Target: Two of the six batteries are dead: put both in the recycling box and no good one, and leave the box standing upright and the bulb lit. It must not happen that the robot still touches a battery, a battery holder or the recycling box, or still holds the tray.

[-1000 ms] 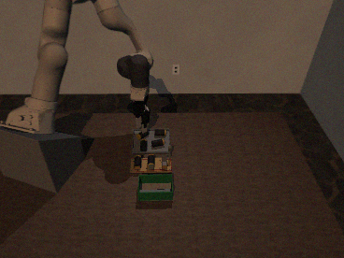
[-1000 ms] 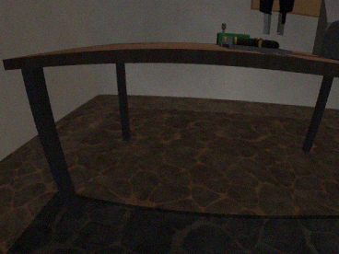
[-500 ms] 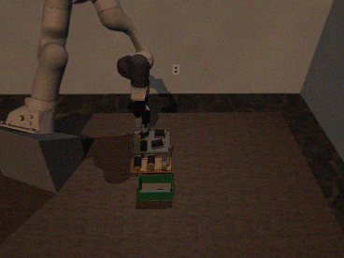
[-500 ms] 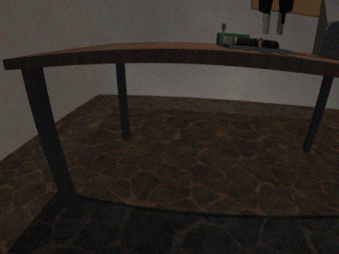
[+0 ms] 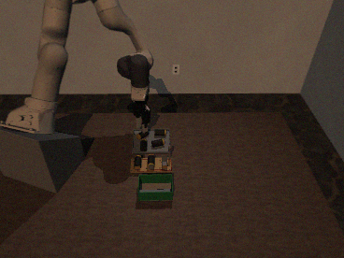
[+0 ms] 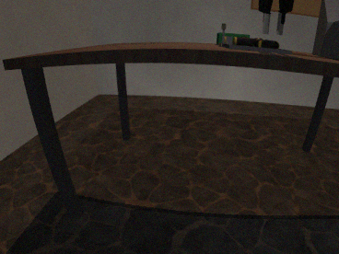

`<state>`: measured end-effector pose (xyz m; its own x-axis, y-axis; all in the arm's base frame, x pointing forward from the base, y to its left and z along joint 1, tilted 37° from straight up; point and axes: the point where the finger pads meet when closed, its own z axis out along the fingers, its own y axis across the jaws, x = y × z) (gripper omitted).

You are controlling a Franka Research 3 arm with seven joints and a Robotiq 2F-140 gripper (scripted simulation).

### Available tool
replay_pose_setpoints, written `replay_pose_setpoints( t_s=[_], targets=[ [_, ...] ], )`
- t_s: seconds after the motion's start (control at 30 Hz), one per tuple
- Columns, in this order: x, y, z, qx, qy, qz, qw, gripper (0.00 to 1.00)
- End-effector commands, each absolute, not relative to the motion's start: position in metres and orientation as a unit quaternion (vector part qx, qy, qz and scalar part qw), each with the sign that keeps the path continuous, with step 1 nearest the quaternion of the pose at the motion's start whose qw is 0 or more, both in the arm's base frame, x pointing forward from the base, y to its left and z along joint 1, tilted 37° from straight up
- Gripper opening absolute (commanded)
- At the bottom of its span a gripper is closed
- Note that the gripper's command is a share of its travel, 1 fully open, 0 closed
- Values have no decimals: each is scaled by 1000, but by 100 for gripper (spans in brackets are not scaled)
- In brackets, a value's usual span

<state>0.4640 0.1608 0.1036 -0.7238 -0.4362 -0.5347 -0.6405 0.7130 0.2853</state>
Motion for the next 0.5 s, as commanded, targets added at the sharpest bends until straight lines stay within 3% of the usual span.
replay_pose_setpoints(
  t_s=[0.0,0.47],
  targets=[
    [466,161,104,-302,898,230,221,29],
    [466,161,104,-302,898,230,221,29]
  ],
)
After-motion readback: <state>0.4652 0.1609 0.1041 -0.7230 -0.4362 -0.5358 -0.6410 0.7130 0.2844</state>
